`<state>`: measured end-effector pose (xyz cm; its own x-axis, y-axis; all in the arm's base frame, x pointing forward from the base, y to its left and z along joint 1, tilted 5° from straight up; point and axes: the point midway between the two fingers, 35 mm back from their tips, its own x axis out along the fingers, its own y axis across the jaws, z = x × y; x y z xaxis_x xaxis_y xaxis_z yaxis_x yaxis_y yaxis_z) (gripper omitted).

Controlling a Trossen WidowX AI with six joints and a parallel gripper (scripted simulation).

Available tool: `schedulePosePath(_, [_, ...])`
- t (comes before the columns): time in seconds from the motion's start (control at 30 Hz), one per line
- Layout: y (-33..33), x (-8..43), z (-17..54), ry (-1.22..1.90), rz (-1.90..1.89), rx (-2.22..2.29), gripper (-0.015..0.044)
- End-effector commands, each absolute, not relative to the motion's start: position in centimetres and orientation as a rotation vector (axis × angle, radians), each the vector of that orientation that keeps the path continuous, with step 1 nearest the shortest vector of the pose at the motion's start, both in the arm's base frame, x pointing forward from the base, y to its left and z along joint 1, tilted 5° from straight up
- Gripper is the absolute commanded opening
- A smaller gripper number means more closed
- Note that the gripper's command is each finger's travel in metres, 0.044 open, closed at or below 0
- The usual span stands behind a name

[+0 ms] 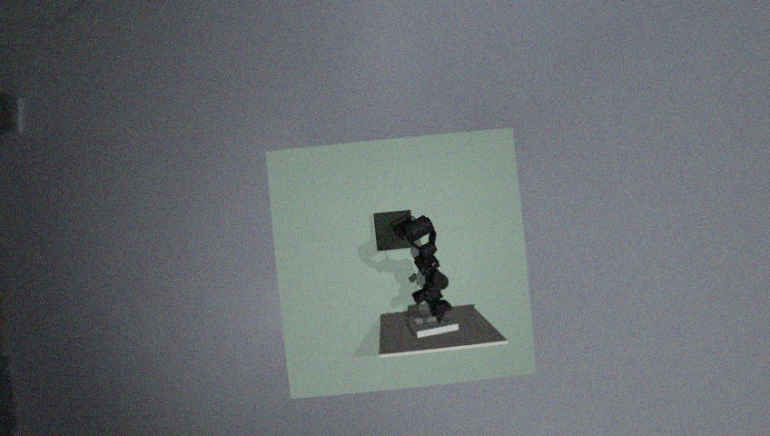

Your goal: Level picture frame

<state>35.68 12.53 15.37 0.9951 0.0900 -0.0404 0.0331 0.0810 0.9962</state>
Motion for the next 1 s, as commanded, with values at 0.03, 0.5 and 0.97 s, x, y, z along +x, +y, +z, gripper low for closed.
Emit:
schedulePosePath(0.03, [12.7, 36.1, 15.5, 0.099, 0.049, 1.488, 0.0260])
schedulePosePath(0.5, [12.9, 38.4, 15.5, 0.097, 0.050, 1.488, 0.0260])
schedulePosePath(0.97, [13.0, 39.6, 15.4, 0.096, 0.051, 1.488, 0.0260])
